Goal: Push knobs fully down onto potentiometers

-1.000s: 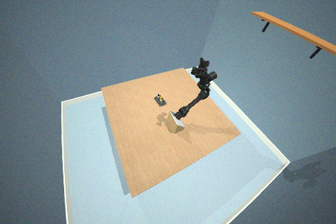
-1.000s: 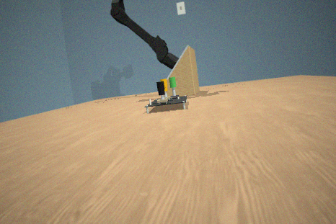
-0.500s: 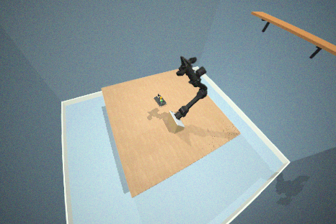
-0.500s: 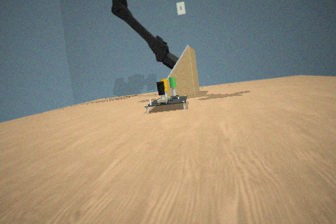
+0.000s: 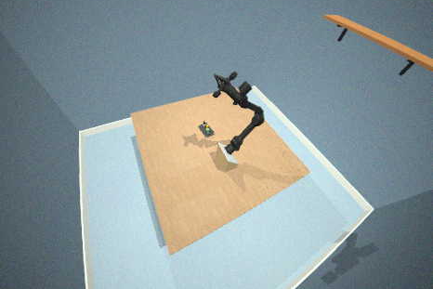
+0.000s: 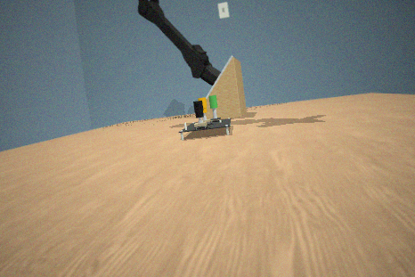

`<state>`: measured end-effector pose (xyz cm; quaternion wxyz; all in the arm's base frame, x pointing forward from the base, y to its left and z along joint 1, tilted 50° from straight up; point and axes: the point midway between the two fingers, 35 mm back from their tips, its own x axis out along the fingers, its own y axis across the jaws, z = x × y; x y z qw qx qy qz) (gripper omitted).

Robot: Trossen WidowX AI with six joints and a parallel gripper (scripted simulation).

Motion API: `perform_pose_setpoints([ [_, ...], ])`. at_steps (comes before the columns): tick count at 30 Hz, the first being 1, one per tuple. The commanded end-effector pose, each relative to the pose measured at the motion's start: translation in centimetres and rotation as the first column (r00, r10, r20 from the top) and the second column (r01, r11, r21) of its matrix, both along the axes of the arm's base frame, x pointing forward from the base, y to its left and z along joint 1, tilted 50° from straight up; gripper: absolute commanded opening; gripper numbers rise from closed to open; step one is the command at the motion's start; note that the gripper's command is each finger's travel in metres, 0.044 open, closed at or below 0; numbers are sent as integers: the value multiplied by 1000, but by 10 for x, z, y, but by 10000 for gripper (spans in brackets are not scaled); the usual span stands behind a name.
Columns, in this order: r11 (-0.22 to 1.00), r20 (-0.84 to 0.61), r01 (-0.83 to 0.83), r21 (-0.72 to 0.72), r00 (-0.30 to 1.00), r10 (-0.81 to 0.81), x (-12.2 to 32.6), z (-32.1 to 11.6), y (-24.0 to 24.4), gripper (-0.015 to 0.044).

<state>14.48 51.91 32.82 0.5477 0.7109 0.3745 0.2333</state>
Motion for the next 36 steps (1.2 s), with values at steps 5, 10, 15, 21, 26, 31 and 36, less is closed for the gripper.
perform_pose_setpoints([
  [5, 964, 58, 108, -244, 994, -97, 52, -52, -15, 0],
  [10, 905, 92, 167, -391, 986, -142, 83, -84, -31, 0],
  [15, 820, 122, 214, -530, 977, -175, 113, -114, -51, 0],
  [21, 688, 149, 248, -682, 968, -202, 145, -149, -82, 0],
  [26, 557, 160, 253, -791, 964, -211, 169, -176, -111, 0],
  [31, 414, 158, 235, -879, 964, -213, 188, -201, -143, 0],
  [36, 262, 141, 198, -945, 966, -218, 205, -225, -178, 0],
])
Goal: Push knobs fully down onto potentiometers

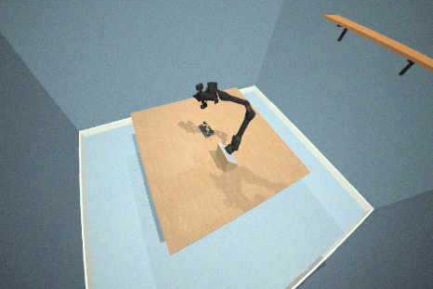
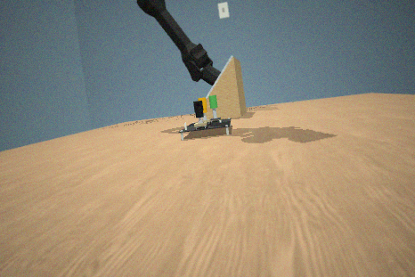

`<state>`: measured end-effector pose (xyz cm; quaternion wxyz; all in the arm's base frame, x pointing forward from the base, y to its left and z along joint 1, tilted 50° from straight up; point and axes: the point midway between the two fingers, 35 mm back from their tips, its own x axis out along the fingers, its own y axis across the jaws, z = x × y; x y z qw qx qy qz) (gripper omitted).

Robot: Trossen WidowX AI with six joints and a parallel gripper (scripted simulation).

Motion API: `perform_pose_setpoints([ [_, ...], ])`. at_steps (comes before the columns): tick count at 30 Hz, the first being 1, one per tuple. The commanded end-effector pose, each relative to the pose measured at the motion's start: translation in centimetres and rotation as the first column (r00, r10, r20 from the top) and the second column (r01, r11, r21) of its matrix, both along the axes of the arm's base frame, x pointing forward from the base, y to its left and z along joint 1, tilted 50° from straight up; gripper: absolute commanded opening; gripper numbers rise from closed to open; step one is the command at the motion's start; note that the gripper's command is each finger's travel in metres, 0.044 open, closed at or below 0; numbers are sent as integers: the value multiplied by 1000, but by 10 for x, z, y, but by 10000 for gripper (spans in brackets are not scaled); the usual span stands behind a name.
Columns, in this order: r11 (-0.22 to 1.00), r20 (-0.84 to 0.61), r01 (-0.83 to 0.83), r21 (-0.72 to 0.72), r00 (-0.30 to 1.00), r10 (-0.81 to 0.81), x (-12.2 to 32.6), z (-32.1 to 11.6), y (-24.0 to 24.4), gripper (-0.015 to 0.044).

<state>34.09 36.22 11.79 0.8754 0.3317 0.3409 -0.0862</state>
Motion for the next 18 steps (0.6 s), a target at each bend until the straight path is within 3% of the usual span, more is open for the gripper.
perform_pose_setpoints([
  [1, 992, -42, 19, -127, 999, -25, 11, -19, -29, 0],
  [18, 816, -286, -29, -577, 943, -169, 33, -79, -158, 0],
])
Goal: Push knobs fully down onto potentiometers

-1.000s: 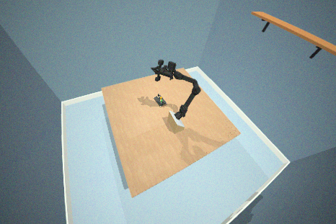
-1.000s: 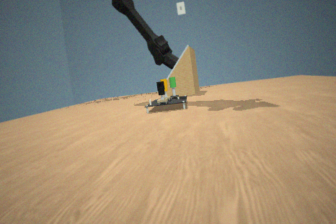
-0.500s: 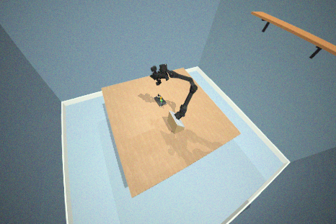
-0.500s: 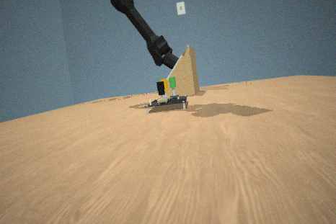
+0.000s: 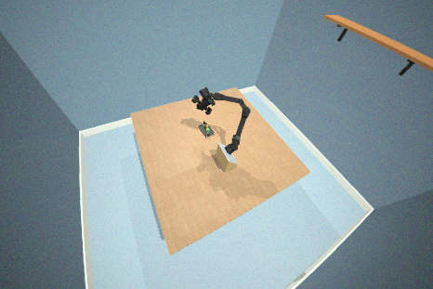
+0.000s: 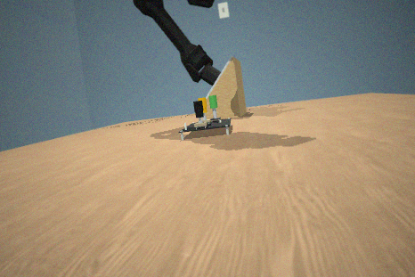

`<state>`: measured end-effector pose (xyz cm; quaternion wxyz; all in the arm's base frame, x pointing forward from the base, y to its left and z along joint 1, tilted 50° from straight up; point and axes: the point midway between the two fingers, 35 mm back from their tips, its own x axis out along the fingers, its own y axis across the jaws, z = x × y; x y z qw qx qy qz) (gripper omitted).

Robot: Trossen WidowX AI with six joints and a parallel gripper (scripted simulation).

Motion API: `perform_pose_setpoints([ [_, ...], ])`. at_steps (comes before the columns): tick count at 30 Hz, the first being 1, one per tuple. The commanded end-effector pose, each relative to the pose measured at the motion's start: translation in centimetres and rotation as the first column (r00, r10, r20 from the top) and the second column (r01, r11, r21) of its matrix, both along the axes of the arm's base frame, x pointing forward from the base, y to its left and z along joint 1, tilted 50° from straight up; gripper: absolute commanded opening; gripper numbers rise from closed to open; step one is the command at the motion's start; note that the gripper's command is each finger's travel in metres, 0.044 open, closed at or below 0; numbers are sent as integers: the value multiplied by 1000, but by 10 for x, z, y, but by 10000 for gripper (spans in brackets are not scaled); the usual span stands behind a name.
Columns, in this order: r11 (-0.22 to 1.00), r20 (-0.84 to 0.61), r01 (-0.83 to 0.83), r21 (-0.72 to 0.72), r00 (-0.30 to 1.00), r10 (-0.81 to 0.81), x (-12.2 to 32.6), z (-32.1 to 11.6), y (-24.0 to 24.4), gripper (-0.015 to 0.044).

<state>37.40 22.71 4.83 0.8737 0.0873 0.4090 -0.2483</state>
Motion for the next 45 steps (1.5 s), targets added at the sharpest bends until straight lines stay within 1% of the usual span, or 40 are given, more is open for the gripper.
perform_pose_setpoints([
  [1, 994, -84, 7, -105, 996, -16, 0, -12, -31, 0],
  [12, 939, -338, -26, -342, 936, -97, -10, -33, -111, 0],
  [18, 898, -480, -78, -432, 863, -156, -21, -39, -152, 0],
  [22, 877, -555, -115, -467, 810, -190, -28, -41, -174, 0],
  [27, 875, -559, -117, -469, 807, -191, -29, -41, -175, 0],
  [31, 875, -558, -117, -469, 807, -192, -28, -54, -190, 0],
  [45, 875, -558, -117, -470, 807, -192, -27, -61, -199, 0],
])
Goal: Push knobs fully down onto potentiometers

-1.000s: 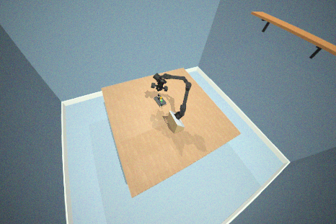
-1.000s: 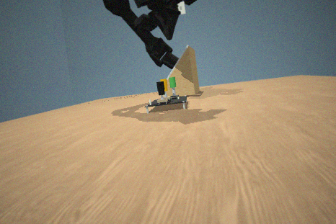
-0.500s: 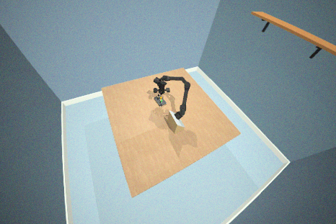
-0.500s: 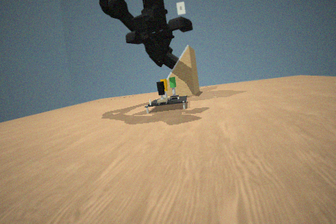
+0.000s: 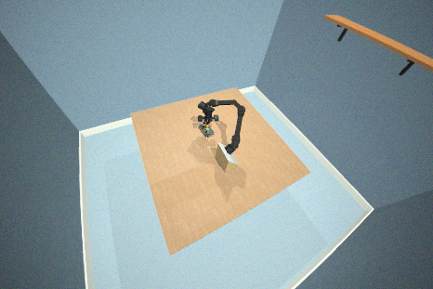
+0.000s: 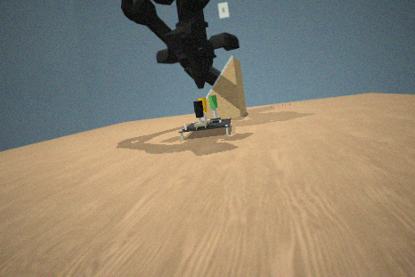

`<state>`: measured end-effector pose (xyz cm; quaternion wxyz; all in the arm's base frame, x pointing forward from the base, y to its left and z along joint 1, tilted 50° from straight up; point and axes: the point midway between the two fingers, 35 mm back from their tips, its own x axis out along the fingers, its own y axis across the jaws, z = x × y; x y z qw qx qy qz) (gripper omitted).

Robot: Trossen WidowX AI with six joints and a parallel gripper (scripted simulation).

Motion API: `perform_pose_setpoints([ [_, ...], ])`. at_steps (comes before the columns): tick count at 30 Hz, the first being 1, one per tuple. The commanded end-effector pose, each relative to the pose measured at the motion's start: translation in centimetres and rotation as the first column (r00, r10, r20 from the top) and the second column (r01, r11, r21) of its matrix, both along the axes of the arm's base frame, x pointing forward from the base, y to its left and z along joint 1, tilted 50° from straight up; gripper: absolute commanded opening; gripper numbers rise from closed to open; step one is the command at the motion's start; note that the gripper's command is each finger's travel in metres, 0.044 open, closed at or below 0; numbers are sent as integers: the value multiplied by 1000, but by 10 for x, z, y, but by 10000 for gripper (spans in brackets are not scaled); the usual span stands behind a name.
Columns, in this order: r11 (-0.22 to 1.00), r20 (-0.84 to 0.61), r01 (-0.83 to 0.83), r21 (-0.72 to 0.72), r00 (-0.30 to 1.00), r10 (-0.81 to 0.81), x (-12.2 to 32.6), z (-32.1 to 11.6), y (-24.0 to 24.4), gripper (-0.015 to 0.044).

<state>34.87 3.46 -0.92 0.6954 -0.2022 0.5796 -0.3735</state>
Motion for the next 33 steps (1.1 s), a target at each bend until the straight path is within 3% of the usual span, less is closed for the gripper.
perform_pose_setpoints([
  [1, 1000, -11, 1, -6, 1000, -1, -2, -5, -8, 0],
  [33, 1000, -11, 1, -7, 1000, -1, -1, -12, -16, 0],
])
